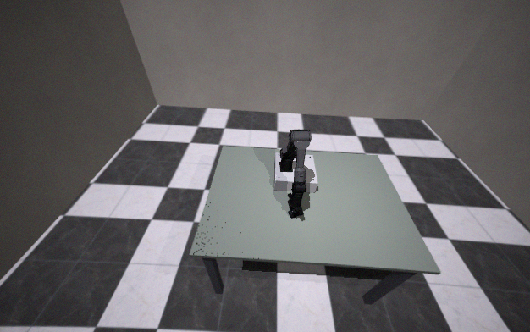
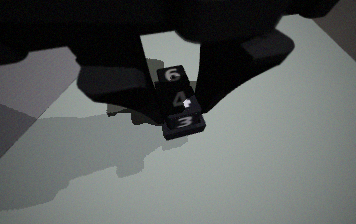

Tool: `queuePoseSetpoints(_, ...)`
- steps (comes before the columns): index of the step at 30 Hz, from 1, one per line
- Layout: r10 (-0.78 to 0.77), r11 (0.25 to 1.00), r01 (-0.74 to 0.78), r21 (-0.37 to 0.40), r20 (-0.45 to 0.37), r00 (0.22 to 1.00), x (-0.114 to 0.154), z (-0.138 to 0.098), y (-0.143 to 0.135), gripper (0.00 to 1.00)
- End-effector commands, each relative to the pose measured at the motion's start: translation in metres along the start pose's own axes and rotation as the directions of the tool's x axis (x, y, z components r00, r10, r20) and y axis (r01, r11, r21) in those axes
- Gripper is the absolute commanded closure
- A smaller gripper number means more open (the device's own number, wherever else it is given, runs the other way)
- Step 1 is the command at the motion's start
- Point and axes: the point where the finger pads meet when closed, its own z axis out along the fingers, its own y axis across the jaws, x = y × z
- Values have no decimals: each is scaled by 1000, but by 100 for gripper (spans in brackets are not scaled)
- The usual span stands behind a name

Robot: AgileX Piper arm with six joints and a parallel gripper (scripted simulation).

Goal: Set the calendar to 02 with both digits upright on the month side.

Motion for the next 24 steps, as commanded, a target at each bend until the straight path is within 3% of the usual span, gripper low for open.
queuePoseSetpoints(1, -1, 1000, 1, 1, -1, 1000, 1, 0, 0, 41)
queuePoseSetpoints(15, -1, 1000, 1, -2, 0, 1000, 0, -3, 0, 41)
queuePoseSetpoints(24, -1, 1000, 1, -4, 1, 1000, 0, -36, 1, 41)
